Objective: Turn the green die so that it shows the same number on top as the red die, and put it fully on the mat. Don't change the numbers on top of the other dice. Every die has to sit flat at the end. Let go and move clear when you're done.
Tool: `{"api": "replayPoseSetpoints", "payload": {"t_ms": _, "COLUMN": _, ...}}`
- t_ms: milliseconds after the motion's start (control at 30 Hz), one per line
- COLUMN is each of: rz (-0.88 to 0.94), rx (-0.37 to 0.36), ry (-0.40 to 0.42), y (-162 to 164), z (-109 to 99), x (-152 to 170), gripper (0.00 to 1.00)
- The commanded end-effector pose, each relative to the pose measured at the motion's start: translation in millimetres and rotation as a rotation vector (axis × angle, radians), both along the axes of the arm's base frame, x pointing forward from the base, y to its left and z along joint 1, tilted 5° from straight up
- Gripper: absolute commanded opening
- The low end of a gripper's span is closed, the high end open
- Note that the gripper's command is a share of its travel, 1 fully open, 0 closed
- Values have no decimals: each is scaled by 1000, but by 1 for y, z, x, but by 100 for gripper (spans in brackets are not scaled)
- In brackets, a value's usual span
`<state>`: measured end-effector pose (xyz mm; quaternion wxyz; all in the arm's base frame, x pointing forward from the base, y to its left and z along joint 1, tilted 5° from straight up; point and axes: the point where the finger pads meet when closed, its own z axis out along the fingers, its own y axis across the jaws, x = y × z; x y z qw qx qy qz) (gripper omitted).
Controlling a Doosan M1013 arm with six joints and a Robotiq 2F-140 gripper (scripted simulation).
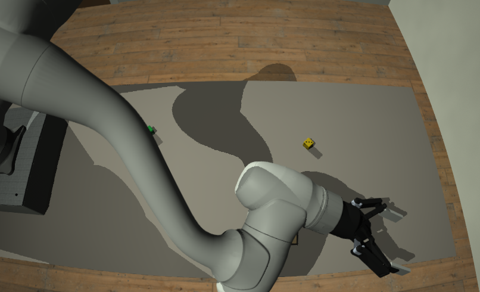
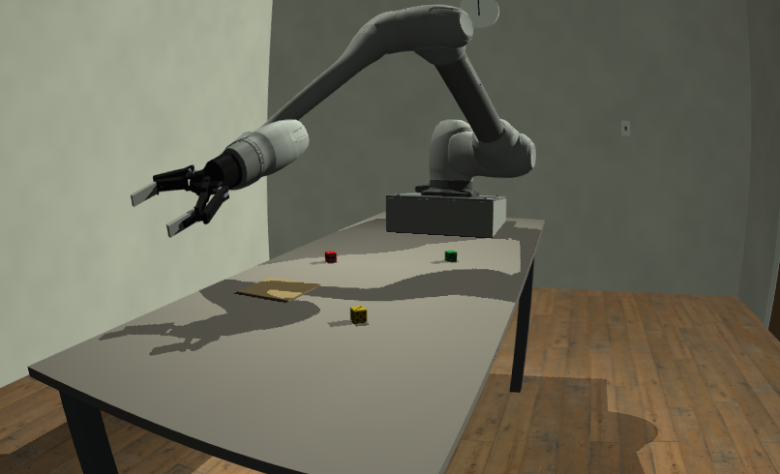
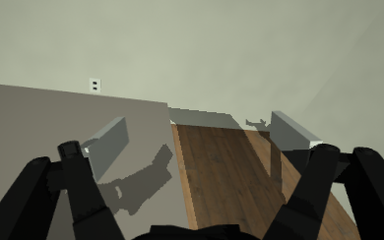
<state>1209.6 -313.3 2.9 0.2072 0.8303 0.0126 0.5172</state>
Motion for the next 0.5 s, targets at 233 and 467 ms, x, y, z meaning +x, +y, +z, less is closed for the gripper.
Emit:
{"api": "replayPoseSetpoints", "payload": {"t_ms": 233, "rz": 172, "rx": -12, "ry": 354, "y": 41, "z": -25, "x": -103, "gripper": 100}}
{"api": "replayPoseSetpoints", "payload": {"t_ms": 467, "rz": 283, "rx": -18, "ry": 574, "y": 65, "z": -35, "x": -193, "gripper": 100}}
